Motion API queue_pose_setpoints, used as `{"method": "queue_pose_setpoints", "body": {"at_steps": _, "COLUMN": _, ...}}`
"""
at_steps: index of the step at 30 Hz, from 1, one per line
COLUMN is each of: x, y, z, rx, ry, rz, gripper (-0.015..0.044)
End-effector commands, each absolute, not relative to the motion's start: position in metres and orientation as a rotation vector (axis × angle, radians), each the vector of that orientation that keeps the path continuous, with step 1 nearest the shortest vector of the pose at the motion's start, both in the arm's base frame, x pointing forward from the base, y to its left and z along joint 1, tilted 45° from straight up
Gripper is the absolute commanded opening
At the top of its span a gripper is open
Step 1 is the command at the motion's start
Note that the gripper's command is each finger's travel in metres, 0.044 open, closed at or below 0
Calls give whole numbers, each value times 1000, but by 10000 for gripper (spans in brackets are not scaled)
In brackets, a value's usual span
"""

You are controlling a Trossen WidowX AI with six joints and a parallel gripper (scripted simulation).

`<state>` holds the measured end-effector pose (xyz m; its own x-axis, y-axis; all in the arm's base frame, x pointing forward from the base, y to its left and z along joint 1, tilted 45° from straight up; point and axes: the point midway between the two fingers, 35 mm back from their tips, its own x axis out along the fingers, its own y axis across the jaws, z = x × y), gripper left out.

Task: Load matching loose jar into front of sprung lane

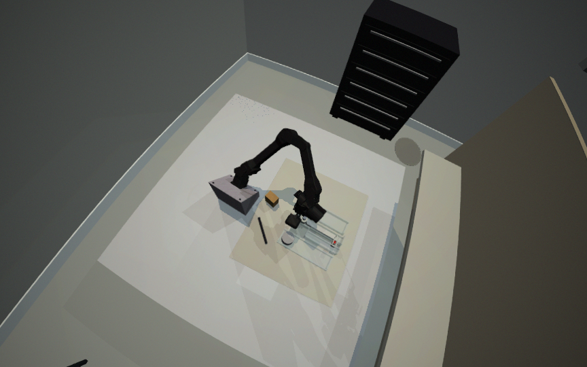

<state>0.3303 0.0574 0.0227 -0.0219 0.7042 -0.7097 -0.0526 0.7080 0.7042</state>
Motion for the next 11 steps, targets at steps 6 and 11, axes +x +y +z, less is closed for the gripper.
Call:
{"method": "queue_pose_setpoints", "body": {"at_steps": 6, "x": 308, "y": 54, "z": 24, "rx": 556, "ry": 1483, "rz": 657, "gripper": 277}}
{"method": "queue_pose_setpoints", "body": {"at_steps": 11, "x": 291, "y": 52, "z": 23, "rx": 556, "ry": 1484, "rz": 657, "gripper": 277}}
